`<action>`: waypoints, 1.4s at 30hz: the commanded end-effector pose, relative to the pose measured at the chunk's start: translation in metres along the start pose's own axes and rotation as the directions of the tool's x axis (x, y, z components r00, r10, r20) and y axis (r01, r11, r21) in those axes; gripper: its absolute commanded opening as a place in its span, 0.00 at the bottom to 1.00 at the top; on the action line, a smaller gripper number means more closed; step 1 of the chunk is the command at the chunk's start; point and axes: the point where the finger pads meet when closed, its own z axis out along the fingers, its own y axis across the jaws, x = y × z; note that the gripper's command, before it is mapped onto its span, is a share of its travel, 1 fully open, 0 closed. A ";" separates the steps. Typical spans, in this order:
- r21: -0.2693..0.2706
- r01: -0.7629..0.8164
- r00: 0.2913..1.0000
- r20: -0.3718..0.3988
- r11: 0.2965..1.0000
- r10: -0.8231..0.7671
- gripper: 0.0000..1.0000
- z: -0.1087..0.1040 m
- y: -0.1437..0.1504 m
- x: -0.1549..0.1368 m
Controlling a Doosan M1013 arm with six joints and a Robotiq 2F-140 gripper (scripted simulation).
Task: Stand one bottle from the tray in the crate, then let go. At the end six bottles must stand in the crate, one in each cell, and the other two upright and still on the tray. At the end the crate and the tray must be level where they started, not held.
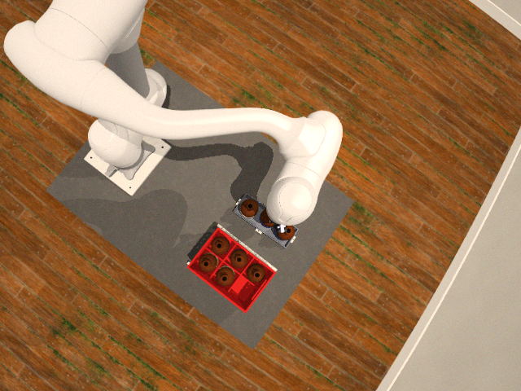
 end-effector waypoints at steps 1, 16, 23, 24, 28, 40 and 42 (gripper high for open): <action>0.000 0.000 1.000 0.000 1.000 0.000 0.00 -0.001 0.000 0.000; 0.000 0.000 1.000 0.000 1.000 0.000 0.00 -0.012 0.000 0.000; 0.000 0.000 1.000 0.000 1.000 0.000 0.00 -0.020 0.000 0.000; 0.000 0.000 1.000 0.000 1.000 0.000 0.00 -0.022 0.000 0.000; 0.000 0.000 1.000 0.000 1.000 0.000 0.00 -0.026 0.000 0.000; 0.000 0.000 1.000 0.000 1.000 0.000 0.00 -0.036 0.000 0.000; 0.000 0.000 1.000 0.000 1.000 0.000 0.00 -0.037 0.000 0.000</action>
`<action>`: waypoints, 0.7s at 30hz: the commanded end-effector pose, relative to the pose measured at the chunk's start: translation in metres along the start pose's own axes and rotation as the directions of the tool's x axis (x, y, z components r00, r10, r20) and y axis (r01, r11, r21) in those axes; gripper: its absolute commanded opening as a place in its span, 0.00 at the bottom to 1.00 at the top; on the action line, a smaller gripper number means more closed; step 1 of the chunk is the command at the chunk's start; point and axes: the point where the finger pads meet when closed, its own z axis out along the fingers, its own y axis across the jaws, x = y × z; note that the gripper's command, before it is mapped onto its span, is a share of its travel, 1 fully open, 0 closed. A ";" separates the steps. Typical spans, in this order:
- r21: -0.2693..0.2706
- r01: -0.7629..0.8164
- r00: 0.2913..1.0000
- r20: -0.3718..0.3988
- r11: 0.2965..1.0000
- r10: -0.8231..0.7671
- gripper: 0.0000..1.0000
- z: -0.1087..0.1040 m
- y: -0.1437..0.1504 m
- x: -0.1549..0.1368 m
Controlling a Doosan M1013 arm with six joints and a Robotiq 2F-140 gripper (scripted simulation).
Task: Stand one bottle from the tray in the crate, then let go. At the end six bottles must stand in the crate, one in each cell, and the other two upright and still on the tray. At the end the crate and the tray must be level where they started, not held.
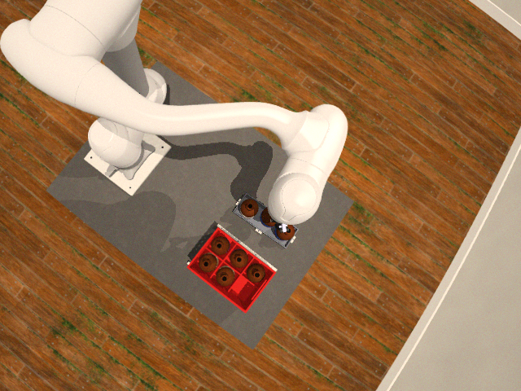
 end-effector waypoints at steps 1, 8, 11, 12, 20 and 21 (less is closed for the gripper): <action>0.000 0.000 1.000 0.000 1.000 0.000 0.00 -0.001 0.000 0.000; 0.000 0.000 1.000 0.000 1.000 0.000 0.00 -0.003 0.000 0.000; 0.000 0.000 1.000 0.000 1.000 0.000 0.00 -0.003 0.000 0.000; 0.000 0.000 1.000 0.000 1.000 0.000 0.00 -0.003 0.000 0.000; 0.000 0.000 1.000 0.000 1.000 0.000 0.00 -0.003 0.000 0.000; 0.000 0.000 1.000 0.000 1.000 0.000 0.00 -0.003 0.000 0.000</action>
